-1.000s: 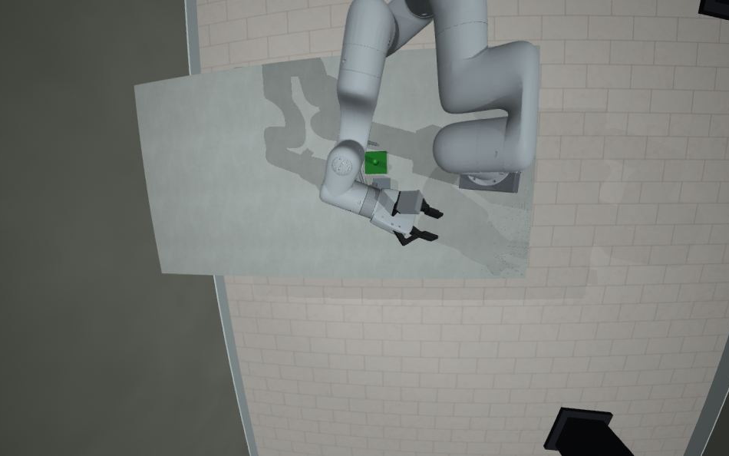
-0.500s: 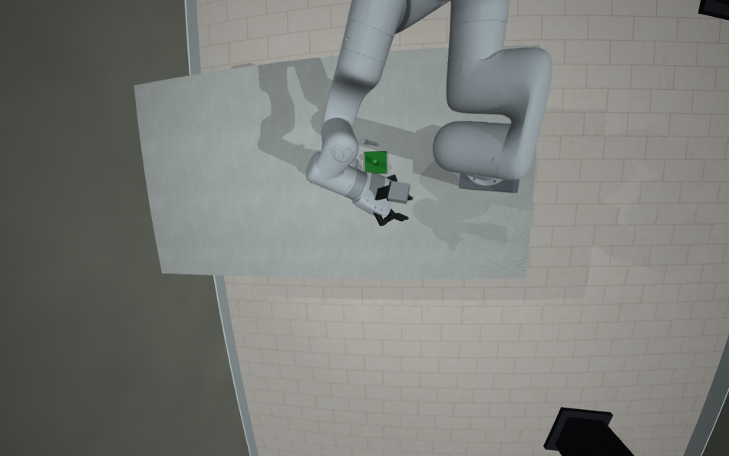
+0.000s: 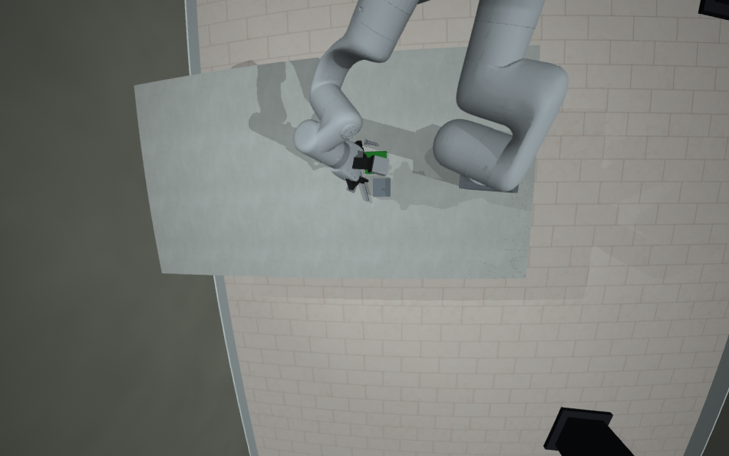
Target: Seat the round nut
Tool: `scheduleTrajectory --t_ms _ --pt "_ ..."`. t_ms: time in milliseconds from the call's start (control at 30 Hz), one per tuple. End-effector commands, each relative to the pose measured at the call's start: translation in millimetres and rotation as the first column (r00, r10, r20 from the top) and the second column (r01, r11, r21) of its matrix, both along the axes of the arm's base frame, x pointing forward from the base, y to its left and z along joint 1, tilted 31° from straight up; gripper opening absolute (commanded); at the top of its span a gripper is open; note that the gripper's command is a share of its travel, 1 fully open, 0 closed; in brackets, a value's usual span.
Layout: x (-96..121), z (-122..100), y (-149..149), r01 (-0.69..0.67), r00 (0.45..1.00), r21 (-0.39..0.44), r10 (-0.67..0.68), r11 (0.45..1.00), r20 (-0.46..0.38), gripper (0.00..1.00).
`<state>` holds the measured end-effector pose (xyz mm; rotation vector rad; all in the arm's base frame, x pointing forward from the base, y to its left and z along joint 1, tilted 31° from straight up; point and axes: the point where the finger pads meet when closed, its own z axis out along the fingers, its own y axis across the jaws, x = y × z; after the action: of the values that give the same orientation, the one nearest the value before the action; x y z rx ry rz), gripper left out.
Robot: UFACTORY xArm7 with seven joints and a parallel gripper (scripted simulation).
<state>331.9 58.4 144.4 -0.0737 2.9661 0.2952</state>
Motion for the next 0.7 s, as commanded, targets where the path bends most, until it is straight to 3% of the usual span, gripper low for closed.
scheduleTrajectory --t_ms 0,167,667 --pt "60.5 2.0 -37.9 0.077 0.973 -0.054 -0.063 0.996 0.220 0.60" --pt "82.8 14.7 -63.8 0.112 0.942 -0.093 -0.076 0.989 0.326 0.60" --pt "93.3 22.3 -77.8 0.130 0.922 -0.115 -0.078 0.985 0.379 0.60"
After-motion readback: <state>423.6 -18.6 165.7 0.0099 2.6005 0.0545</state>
